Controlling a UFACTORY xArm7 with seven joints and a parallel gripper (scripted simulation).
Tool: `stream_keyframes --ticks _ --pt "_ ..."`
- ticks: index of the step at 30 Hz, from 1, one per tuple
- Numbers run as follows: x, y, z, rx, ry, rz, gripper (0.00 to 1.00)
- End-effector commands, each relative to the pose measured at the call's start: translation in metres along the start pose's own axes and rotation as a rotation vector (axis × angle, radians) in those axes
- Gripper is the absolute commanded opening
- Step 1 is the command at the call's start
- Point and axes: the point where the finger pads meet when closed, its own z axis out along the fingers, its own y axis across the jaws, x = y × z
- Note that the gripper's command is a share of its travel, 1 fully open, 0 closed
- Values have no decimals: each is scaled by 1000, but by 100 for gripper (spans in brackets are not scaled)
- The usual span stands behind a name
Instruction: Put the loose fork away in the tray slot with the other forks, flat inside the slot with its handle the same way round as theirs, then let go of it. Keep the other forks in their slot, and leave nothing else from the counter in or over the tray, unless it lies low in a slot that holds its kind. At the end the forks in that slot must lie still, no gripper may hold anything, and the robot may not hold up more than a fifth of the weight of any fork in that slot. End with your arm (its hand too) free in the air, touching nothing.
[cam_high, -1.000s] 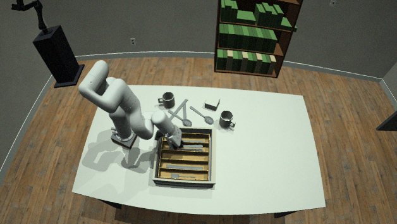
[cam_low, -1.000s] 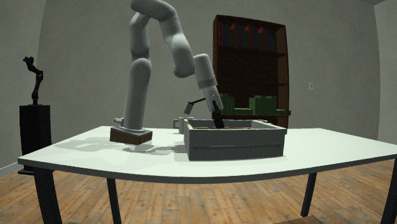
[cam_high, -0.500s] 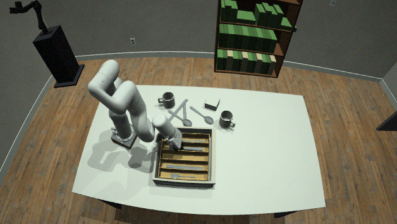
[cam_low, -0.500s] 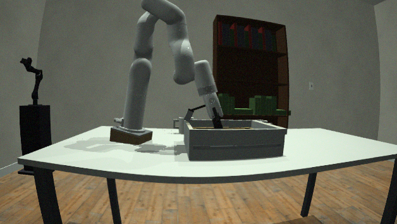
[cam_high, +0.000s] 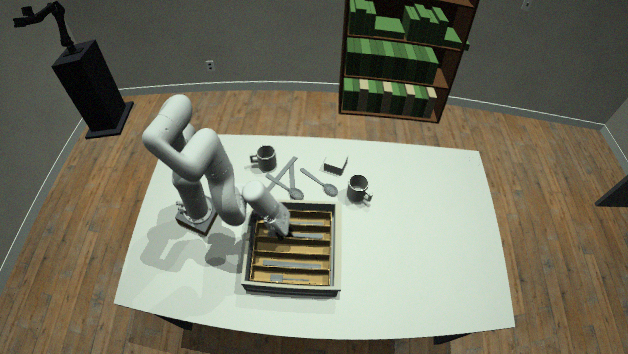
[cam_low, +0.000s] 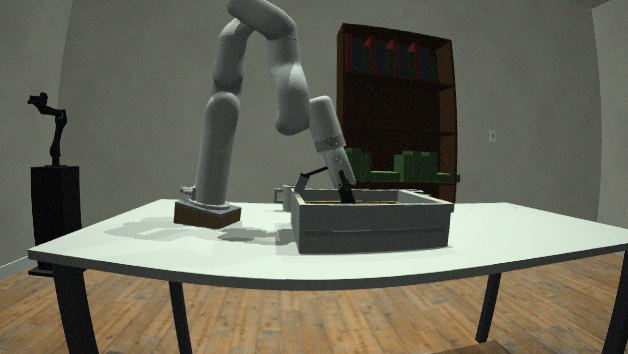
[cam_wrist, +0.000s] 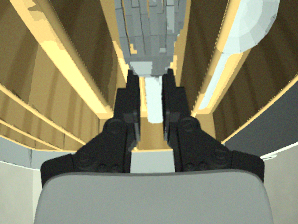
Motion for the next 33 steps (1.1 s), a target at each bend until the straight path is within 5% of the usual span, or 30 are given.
stream_keyframes --ticks 1,19,20,33 --pt "8 1 2 -1 16 1 3" --pt "8 1 2 -1 16 1 3" --pt "8 1 2 -1 16 1 24" --pt "8 1 2 -1 16 1 24"
